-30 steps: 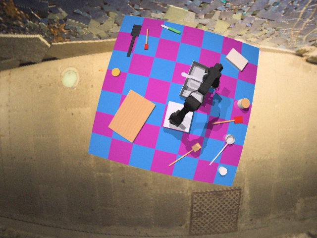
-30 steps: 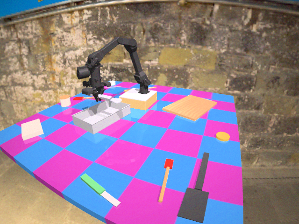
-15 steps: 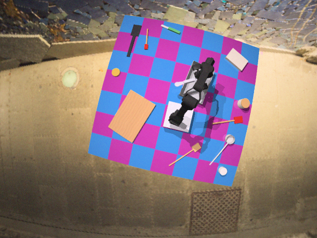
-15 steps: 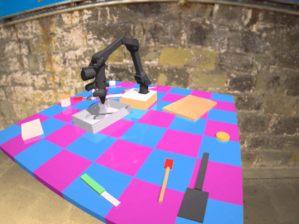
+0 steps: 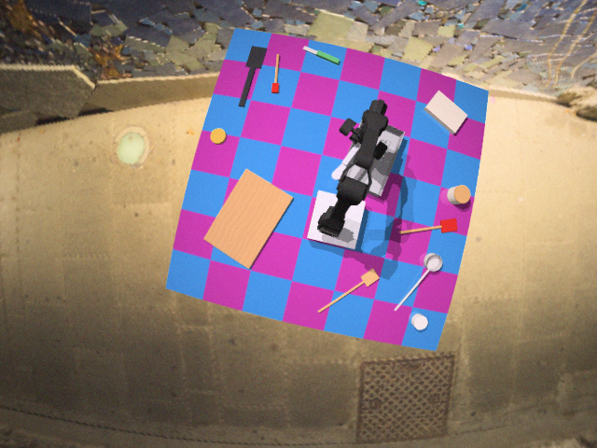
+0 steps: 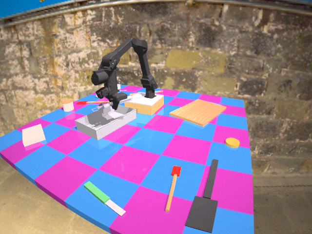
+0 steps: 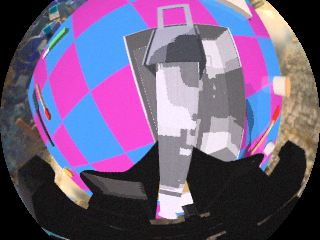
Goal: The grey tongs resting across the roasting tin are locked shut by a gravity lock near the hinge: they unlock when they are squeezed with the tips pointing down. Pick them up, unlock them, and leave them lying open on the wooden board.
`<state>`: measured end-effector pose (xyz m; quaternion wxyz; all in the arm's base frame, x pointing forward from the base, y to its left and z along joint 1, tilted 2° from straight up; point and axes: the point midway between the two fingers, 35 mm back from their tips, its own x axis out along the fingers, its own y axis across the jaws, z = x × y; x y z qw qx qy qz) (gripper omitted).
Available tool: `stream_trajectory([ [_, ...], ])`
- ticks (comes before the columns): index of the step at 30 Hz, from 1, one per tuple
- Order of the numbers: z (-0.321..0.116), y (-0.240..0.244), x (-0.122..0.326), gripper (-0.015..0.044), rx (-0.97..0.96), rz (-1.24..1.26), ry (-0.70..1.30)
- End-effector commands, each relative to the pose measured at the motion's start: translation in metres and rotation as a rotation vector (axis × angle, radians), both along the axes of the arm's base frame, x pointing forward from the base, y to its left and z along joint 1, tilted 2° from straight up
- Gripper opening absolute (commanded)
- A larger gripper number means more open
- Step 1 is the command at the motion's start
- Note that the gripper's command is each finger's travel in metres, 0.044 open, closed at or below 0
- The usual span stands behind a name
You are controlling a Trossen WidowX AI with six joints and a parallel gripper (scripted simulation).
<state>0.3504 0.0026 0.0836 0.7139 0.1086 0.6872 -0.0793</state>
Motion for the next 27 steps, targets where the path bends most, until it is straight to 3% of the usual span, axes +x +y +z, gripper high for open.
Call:
stream_trajectory([
  [1, 0.004, 0.013, 0.001, -0.015, -0.007, 0.176, -0.014],
  [27, 0.012, 0.095, -0.012, -0.015, -0.057, 1.314, -0.053],
])
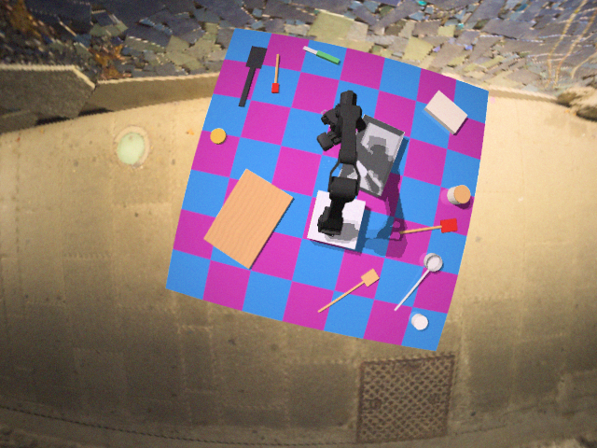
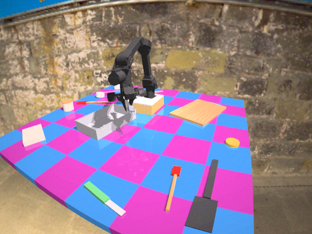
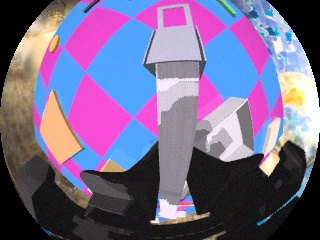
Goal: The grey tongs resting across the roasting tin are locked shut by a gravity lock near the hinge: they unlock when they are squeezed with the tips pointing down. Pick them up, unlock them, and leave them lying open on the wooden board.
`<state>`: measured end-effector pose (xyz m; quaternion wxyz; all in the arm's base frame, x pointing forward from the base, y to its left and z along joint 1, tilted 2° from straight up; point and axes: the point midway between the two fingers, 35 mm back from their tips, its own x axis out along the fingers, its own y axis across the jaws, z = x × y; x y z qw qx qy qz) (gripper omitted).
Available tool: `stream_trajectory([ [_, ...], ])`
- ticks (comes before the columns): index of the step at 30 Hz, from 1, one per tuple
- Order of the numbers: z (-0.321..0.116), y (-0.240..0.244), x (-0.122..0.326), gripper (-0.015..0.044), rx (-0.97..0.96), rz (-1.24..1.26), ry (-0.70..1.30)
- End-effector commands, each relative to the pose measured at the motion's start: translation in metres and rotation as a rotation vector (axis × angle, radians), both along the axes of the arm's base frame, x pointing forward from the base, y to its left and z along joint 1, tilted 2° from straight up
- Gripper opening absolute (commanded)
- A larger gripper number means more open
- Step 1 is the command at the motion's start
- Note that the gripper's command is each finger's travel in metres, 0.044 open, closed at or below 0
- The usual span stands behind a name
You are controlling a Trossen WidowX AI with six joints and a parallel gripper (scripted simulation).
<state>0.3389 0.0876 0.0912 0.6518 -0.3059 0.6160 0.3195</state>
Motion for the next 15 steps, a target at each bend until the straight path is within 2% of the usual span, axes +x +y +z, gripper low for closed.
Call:
stream_trajectory([
  [1, 0.005, 0.013, -0.002, -0.015, -0.008, 0.176, -0.017],
  [15, 0.009, 0.054, -0.017, -0.015, -0.033, 0.788, -0.04],
])
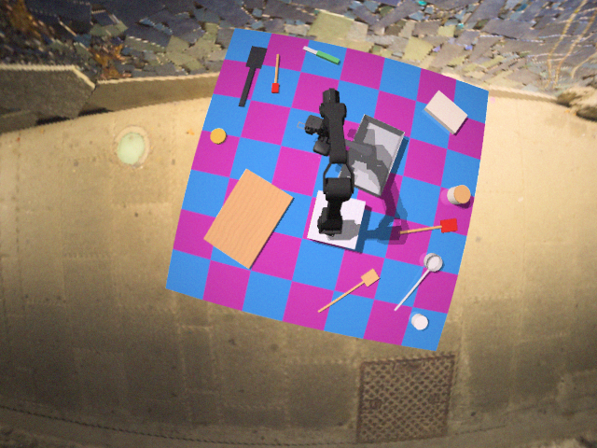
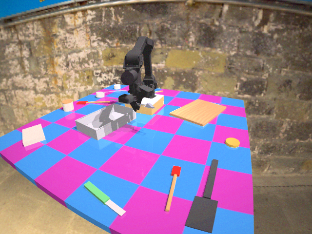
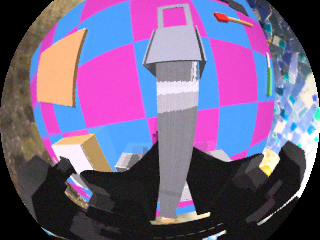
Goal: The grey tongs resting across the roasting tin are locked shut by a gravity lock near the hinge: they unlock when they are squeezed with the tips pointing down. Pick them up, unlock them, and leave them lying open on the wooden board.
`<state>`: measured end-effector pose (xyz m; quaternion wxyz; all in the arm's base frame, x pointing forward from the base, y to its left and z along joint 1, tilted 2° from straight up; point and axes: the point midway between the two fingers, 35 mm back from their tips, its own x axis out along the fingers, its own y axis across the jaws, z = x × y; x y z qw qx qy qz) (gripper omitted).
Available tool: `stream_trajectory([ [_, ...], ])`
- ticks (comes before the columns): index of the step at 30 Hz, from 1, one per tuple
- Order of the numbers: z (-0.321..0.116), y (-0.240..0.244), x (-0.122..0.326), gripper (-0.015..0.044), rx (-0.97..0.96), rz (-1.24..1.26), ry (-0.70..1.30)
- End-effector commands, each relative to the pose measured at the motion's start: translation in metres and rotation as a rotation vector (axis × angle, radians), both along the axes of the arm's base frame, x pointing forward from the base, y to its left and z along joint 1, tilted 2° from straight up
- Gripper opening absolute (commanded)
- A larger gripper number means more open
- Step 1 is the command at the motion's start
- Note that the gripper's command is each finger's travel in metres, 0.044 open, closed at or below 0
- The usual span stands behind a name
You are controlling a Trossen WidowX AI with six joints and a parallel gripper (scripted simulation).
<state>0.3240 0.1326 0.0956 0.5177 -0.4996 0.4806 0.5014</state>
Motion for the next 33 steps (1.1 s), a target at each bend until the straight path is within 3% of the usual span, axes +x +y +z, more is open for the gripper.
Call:
stream_trajectory([
  [1, 0.005, 0.012, -0.003, -0.015, -0.007, 0.176, -0.018],
  [33, 0.014, 0.097, -0.057, -0.015, -0.061, 1.573, -0.073],
])
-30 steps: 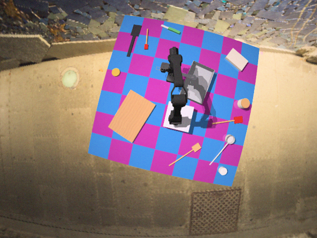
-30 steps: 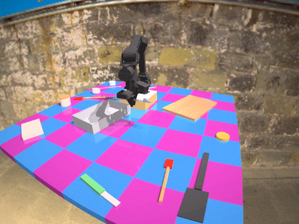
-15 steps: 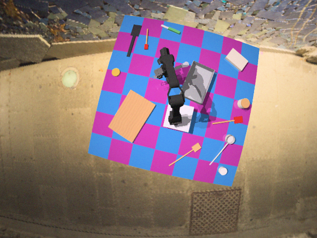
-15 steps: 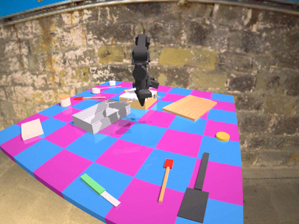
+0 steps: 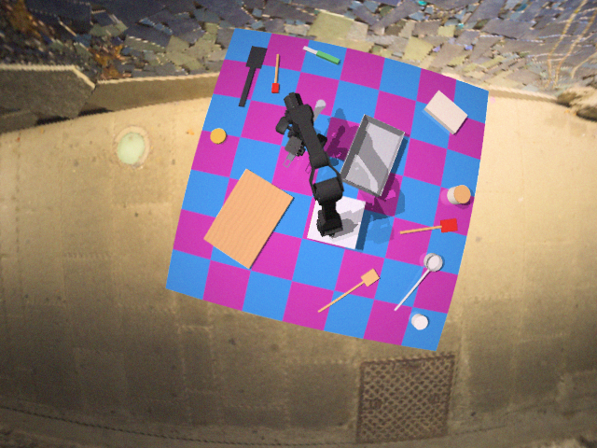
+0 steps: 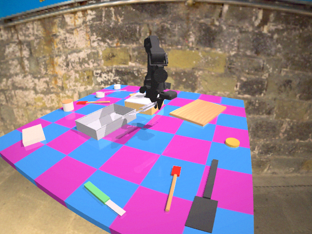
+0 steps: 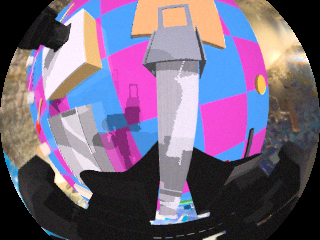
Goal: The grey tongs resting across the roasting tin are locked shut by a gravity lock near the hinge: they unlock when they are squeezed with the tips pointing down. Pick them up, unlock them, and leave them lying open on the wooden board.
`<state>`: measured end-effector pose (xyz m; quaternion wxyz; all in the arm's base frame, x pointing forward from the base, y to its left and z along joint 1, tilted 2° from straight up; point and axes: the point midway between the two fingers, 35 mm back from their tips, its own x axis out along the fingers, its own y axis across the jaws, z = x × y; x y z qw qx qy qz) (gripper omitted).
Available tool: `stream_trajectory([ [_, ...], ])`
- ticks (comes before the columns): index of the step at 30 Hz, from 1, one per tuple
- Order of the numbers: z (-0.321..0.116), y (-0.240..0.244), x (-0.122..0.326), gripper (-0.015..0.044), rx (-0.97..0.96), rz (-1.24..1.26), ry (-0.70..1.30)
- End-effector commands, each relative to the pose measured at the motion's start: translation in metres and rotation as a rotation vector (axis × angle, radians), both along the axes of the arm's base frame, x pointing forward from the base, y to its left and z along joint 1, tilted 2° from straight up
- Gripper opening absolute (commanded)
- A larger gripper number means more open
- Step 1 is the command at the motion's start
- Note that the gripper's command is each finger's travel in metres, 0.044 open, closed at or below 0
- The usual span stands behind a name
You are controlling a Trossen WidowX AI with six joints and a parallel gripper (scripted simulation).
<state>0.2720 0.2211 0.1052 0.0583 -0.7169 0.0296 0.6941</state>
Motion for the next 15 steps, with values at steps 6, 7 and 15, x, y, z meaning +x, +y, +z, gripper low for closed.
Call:
stream_trajectory([
  [6, 0.006, 0.022, -0.017, -0.015, -0.01, 0.386, -0.027],
  [7, 0.006, 0.023, -0.018, -0.015, -0.011, 0.407, -0.028],
  [15, 0.006, 0.025, -0.02, -0.015, -0.011, 0.407, -0.027],
])
